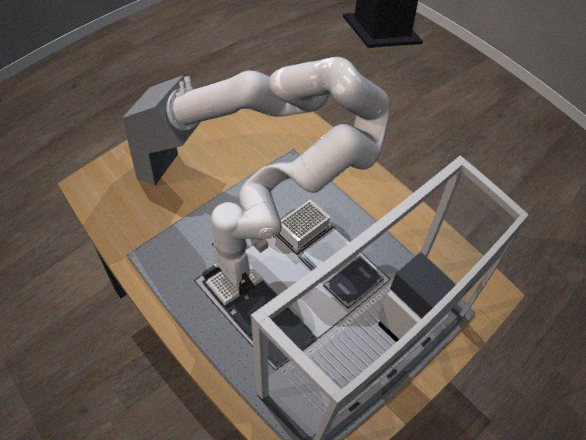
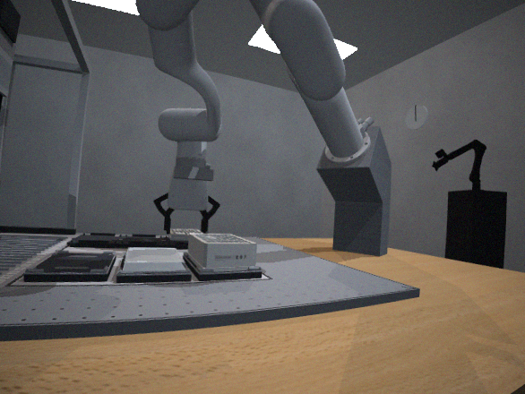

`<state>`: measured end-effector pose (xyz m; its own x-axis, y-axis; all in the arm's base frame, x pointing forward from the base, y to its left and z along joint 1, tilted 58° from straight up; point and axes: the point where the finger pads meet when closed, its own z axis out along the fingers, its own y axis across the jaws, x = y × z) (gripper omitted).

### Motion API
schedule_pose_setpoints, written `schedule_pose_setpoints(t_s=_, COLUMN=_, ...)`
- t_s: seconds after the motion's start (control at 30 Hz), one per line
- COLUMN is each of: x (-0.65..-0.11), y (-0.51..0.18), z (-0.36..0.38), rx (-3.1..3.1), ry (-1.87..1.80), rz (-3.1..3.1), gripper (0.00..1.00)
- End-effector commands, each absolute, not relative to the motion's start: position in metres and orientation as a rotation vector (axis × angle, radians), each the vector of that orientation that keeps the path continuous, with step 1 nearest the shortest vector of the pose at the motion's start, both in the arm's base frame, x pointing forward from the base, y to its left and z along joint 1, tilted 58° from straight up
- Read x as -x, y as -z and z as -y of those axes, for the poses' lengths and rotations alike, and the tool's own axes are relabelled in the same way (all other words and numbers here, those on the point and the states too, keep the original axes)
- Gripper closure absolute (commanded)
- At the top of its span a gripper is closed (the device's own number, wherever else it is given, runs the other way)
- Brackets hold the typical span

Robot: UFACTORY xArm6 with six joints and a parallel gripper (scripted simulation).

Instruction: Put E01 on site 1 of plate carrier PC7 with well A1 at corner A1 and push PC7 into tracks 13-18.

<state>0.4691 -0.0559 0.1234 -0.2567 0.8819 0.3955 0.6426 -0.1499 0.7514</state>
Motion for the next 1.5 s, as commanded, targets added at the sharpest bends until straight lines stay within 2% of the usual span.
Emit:
schedule_pose_setpoints(t_s=0.0, x=-0.4711, y=-0.1225, z=0.0554, rx=-1.734, ry=-1.363, rz=-1.859, gripper=1.00)
schedule_pose_setpoints(t_s=0.77, x=-0.4730, y=-0.1211, z=0.0543, rx=-1.734, ry=-1.363, rz=-1.858, gripper=1.00)
schedule_pose_setpoints(t_s=0.8, x=-0.4735, y=-0.1208, z=0.0540, rx=-1.734, ry=-1.363, rz=-1.859, gripper=0.00)
schedule_pose_setpoints(t_s=1.47, x=-0.4735, y=-0.1208, z=0.0540, rx=-1.734, ry=-1.362, rz=-1.858, gripper=0.00)
